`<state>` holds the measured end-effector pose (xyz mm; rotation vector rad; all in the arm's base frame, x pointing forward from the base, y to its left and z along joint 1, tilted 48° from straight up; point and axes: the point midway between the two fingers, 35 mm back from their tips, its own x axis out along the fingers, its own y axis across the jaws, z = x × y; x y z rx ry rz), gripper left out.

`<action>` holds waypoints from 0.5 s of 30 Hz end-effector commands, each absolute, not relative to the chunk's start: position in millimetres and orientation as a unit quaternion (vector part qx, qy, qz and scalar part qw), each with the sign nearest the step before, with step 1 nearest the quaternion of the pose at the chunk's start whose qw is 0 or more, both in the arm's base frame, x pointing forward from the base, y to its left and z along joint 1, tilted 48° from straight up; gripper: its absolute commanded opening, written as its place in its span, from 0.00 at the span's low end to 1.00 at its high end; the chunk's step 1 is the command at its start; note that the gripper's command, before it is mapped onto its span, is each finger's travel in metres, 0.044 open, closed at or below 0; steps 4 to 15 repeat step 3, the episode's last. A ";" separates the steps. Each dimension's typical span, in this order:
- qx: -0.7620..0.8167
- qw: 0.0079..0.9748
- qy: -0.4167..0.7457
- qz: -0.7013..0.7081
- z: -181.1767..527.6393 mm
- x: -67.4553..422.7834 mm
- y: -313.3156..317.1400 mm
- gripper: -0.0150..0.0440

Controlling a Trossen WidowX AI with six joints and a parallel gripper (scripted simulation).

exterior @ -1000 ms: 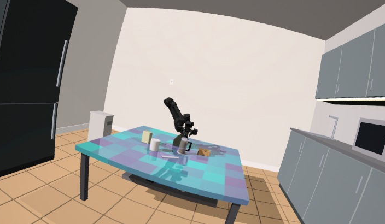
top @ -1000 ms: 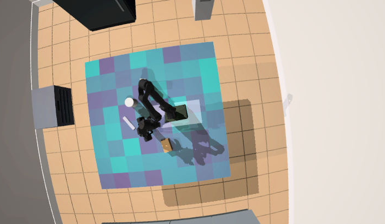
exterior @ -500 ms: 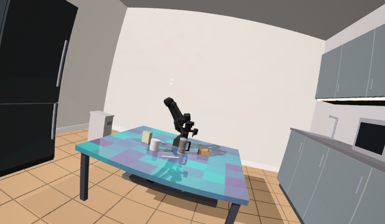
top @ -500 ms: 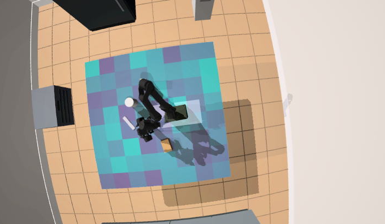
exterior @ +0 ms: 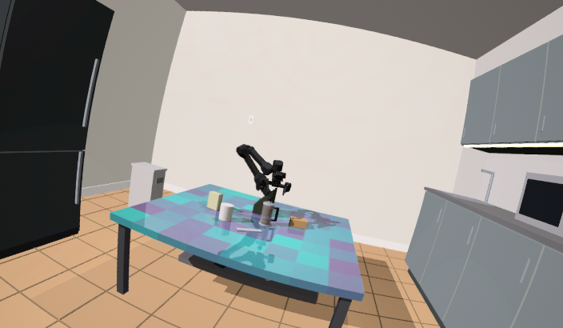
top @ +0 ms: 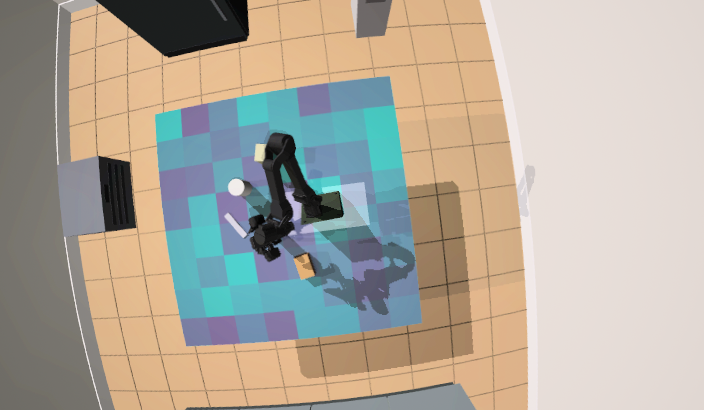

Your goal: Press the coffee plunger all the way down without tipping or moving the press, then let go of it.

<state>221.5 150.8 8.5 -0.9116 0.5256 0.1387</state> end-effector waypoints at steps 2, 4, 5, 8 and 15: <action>-0.428 0.870 0.242 0.050 54.0 199.9 157.6 1.00; -0.428 0.870 0.242 0.050 54.0 199.9 157.6 1.00; -0.428 0.870 0.242 0.050 54.0 199.9 157.6 1.00; -0.428 0.870 0.242 0.050 54.0 199.9 157.6 1.00; -0.428 0.870 0.242 0.050 54.0 199.9 157.6 1.00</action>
